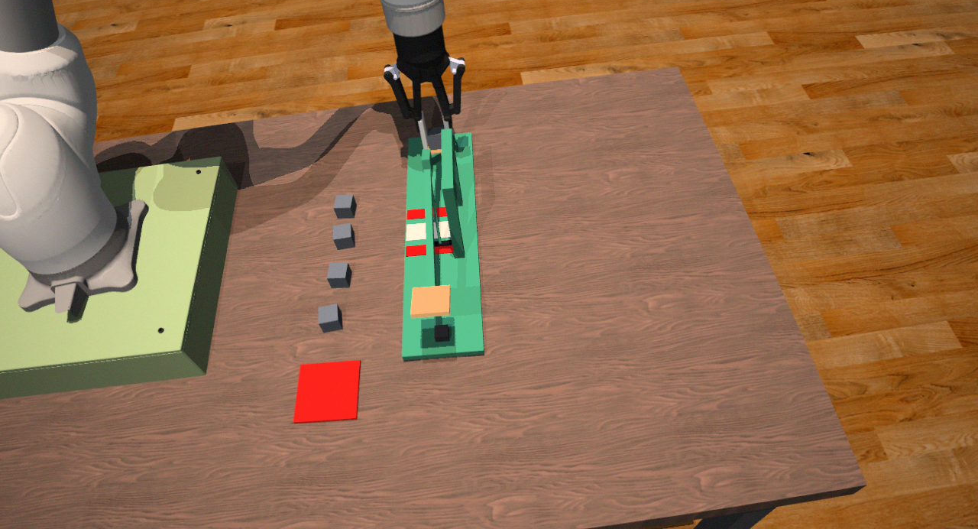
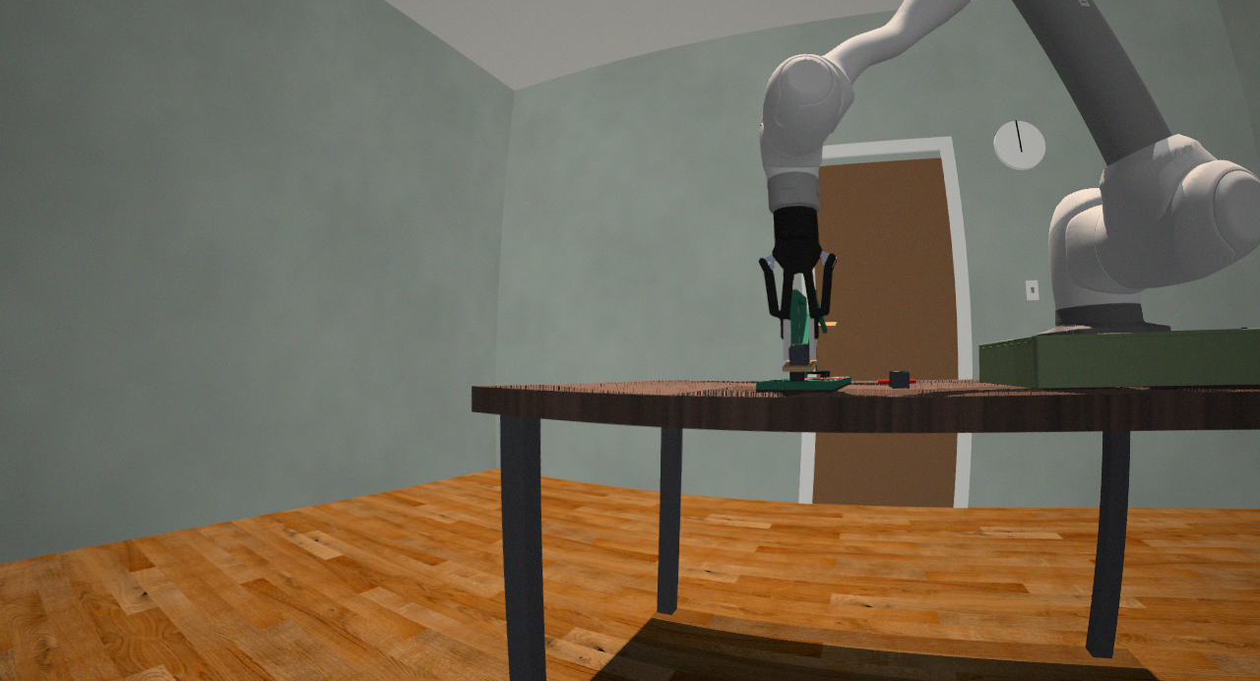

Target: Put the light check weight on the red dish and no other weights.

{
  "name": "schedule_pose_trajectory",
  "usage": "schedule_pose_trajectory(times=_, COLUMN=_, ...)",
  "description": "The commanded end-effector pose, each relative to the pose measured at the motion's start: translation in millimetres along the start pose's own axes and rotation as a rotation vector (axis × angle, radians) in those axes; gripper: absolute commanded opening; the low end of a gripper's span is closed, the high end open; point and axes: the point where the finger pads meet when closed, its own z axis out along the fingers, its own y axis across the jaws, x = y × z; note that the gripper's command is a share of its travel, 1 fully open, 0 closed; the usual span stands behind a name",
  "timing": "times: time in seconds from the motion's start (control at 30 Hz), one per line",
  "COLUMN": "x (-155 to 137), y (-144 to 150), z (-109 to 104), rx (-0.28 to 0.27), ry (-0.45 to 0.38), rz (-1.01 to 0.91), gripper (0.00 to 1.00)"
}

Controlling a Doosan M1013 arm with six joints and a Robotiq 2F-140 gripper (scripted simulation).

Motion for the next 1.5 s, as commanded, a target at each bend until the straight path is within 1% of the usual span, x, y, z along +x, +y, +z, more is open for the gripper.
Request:
schedule_pose_trajectory(times=0.0, x=0.0, y=0.0, z=-0.1, rx=0.000, ry=0.000, rz=0.000, gripper=0.33)
schedule_pose_trajectory(times=0.07, x=0.0, y=0.0, z=-0.1, rx=0.000, ry=0.000, rz=0.000, gripper=0.33)
schedule_pose_trajectory(times=0.1, x=0.0, y=0.0, z=-0.1, rx=0.000, ry=0.000, rz=0.000, gripper=0.35)
schedule_pose_trajectory(times=0.5, x=0.0, y=0.0, z=-0.3, rx=0.000, ry=0.000, rz=0.000, gripper=0.35)
schedule_pose_trajectory(times=0.63, x=0.0, y=0.0, z=-4.8, rx=0.000, ry=0.000, rz=0.000, gripper=0.35)
schedule_pose_trajectory(times=0.8, x=0.0, y=0.0, z=-21.9, rx=0.000, ry=0.000, rz=0.000, gripper=0.35)
schedule_pose_trajectory(times=1.0, x=0.0, y=0.0, z=-53.8, rx=0.000, ry=0.000, rz=0.000, gripper=0.35)
schedule_pose_trajectory(times=1.07, x=0.0, y=0.0, z=-53.8, rx=0.000, ry=0.000, rz=0.000, gripper=0.35)
schedule_pose_trajectory(times=1.27, x=0.0, y=0.0, z=-81.4, rx=0.000, ry=0.000, rz=0.000, gripper=0.35)
schedule_pose_trajectory(times=1.37, x=0.0, y=0.0, z=-88.2, rx=0.000, ry=0.000, rz=0.000, gripper=0.35)
schedule_pose_trajectory(times=1.47, x=0.0, y=0.0, z=-90.1, rx=0.000, ry=0.000, rz=0.000, gripper=0.35)
